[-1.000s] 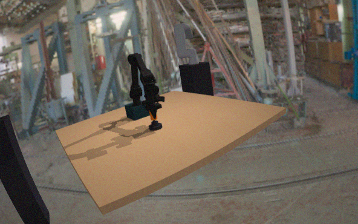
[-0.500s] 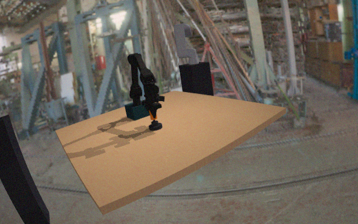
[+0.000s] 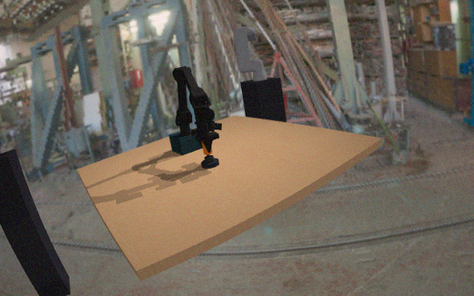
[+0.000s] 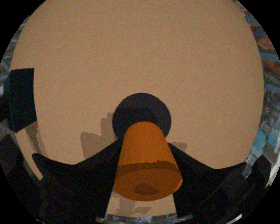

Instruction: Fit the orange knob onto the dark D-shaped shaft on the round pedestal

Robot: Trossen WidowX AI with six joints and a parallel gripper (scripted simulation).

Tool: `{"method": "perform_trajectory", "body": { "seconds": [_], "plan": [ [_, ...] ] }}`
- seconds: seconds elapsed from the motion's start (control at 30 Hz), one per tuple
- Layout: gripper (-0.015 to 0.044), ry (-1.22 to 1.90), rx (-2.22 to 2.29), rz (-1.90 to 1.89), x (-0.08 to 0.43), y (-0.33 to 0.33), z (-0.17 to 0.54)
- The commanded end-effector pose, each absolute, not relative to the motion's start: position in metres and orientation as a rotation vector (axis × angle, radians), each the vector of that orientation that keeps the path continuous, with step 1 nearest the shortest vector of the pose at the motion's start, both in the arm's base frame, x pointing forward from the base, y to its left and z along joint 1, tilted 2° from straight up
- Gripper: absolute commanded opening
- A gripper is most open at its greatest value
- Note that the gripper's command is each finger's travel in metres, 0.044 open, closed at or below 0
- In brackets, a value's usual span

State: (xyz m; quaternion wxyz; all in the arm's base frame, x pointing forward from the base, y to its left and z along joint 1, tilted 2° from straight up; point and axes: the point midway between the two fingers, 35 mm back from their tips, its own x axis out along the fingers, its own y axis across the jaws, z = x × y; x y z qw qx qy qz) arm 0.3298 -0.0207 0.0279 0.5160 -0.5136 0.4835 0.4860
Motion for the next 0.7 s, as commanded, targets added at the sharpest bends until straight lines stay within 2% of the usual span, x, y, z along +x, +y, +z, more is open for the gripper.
{"method": "perform_trajectory", "body": {
  "seconds": [0.0, 0.67],
  "plan": [
    [0.0000, 1.153, -1.238, 1.171, 0.330, -0.020, 0.027],
    [0.0000, 1.157, -1.230, 1.168, 0.330, -0.020, 0.012]
  ]
}}
